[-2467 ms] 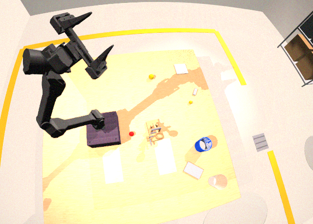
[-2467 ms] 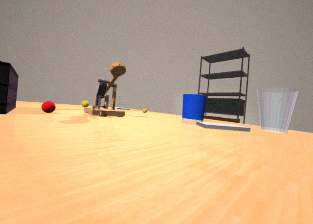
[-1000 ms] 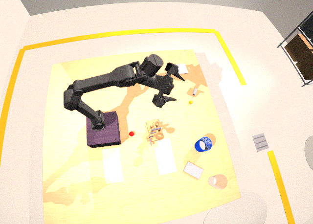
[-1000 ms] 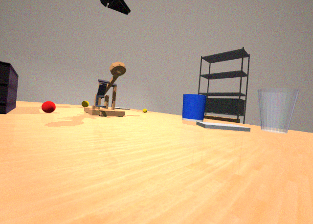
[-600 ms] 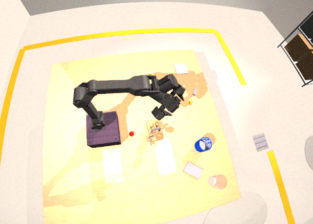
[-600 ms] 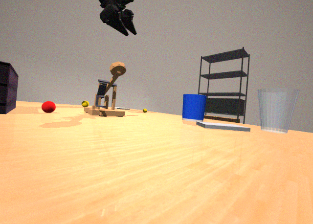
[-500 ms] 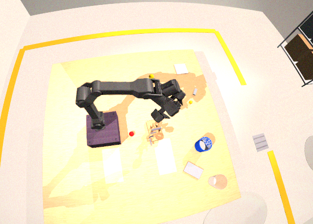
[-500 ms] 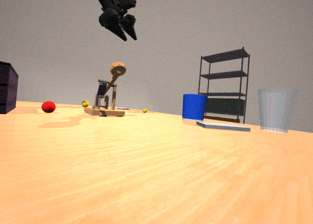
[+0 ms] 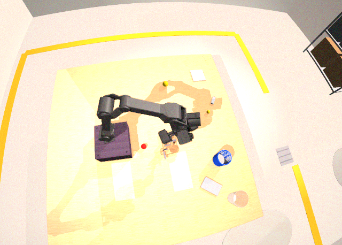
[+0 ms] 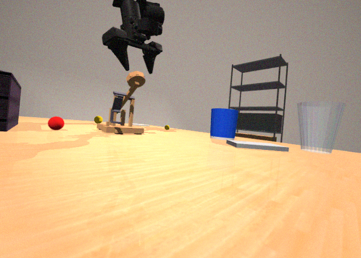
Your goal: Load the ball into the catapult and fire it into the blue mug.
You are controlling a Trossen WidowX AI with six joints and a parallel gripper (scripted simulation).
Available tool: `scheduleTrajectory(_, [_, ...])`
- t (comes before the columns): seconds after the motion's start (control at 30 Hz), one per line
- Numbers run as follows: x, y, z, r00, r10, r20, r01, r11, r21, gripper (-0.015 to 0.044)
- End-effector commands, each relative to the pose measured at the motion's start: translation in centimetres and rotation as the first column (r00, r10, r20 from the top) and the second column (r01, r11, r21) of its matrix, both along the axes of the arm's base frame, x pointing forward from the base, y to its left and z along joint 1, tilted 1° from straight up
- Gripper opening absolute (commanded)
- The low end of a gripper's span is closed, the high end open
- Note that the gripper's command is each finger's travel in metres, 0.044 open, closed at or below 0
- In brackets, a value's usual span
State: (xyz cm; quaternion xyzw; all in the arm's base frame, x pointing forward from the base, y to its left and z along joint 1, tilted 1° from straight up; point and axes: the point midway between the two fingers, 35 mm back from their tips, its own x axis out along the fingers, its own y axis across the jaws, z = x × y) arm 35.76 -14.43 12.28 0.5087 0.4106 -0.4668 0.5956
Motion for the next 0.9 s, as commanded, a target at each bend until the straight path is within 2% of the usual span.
scheduleTrajectory(0.0, [-1.5,-0.2,-2.3,0.994,-0.063,-0.095,0.070,0.995,0.076,0.0440])
scheduleTrajectory(0.17, [-3.1,-0.2,-4.5,0.972,-0.122,-0.199,0.153,0.977,0.147,0.0440])
scheduleTrajectory(0.3, [-3.1,-0.2,-4.6,0.971,-0.124,-0.203,0.156,0.976,0.150,0.0440])
scheduleTrajectory(0.87, [-3.1,-0.2,-4.6,0.971,-0.124,-0.203,0.156,0.976,0.150,0.0000])
